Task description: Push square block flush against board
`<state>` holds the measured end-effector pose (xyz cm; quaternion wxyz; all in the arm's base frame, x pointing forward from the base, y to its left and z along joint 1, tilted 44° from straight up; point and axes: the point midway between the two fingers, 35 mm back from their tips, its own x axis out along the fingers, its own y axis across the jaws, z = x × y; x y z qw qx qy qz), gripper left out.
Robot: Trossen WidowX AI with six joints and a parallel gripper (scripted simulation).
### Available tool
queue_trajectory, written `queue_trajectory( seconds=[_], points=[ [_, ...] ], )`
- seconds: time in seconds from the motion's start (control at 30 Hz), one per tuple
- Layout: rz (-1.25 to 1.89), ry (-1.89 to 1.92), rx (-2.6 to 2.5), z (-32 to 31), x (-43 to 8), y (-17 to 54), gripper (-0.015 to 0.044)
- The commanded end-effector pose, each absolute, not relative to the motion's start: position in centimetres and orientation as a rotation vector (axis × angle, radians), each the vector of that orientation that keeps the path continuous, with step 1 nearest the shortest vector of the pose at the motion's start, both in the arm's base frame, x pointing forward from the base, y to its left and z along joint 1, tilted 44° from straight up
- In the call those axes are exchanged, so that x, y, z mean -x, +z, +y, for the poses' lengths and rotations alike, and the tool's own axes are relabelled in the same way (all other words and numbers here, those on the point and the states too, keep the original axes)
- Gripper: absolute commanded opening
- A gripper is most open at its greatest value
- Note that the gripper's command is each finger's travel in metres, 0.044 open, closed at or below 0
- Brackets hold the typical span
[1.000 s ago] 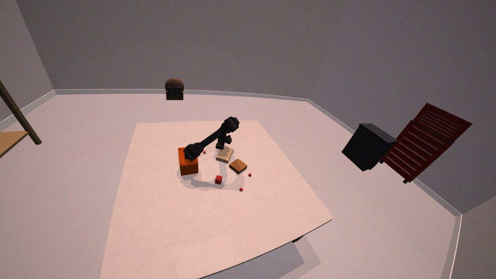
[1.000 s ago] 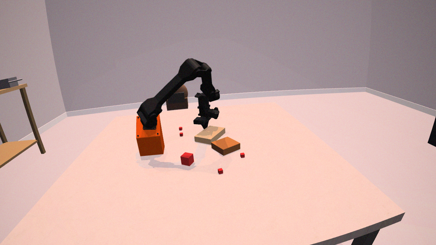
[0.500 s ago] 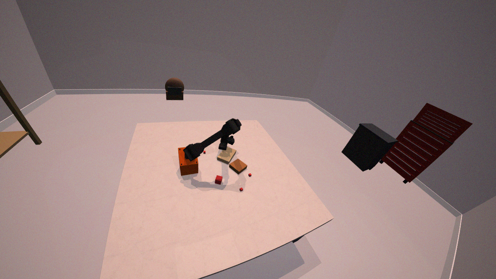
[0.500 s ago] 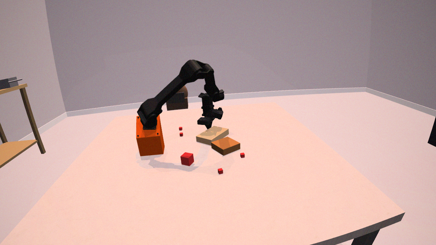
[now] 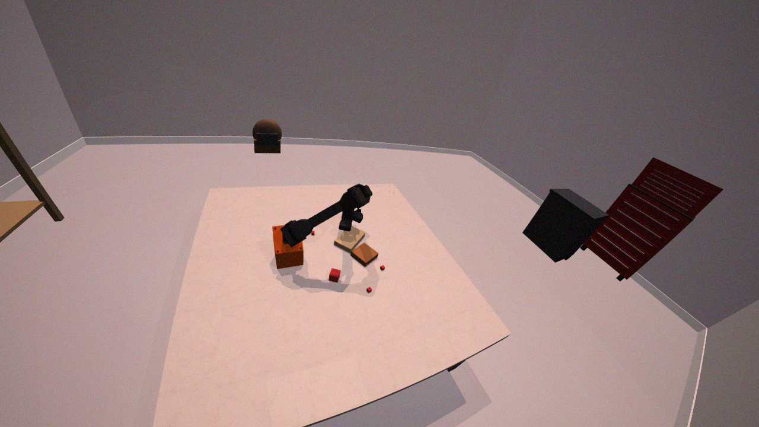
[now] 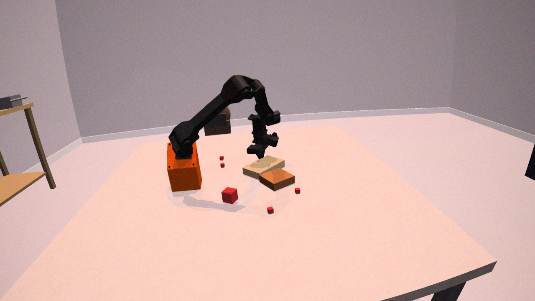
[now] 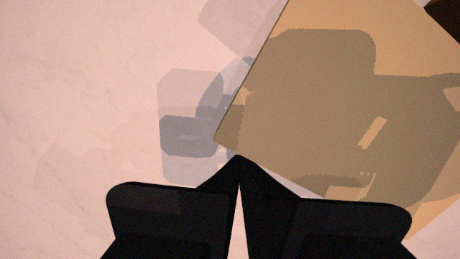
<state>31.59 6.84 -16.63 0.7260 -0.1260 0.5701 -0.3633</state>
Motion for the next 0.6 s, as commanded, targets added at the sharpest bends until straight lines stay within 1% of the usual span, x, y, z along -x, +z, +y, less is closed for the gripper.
queue_trajectory(
  seconds=[0.0, 0.23, 0.57],
  points=[
    [1.251, -0.806, 0.278, 6.4, -32.4, -16.2, 0.0],
    [1.251, -0.806, 0.279, 5.9, -33.2, -15.6, 0.0],
    [1.251, -0.806, 0.278, 6.3, -32.1, -16.2, 0.0]
  ],
)
